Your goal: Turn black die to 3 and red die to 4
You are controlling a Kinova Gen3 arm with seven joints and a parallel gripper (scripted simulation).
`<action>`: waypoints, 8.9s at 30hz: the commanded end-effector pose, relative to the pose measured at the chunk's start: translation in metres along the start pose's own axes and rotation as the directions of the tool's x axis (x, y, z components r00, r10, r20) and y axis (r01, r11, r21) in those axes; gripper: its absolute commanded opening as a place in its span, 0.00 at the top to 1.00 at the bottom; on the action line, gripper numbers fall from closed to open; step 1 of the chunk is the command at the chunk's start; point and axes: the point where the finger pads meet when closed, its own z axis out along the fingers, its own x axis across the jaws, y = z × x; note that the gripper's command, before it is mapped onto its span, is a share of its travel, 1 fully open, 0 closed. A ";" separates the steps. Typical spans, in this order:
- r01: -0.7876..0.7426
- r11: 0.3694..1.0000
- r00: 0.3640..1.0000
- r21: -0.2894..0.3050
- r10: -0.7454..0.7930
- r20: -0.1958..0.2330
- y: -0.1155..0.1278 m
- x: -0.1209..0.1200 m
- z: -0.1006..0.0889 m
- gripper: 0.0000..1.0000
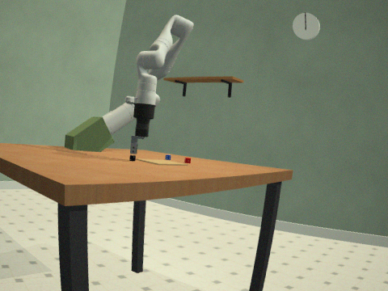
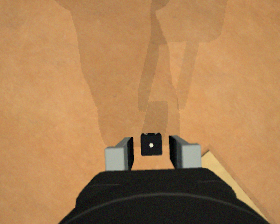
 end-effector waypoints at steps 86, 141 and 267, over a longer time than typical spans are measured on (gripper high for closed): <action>0.000 1.000 1.000 0.000 0.000 0.001 0.000 0.000 0.023 0.60; -0.043 0.999 0.999 -0.001 0.043 0.001 0.000 -0.004 -0.077 0.60; -0.262 0.389 0.829 -0.883 0.560 0.001 0.007 -0.046 0.012 0.60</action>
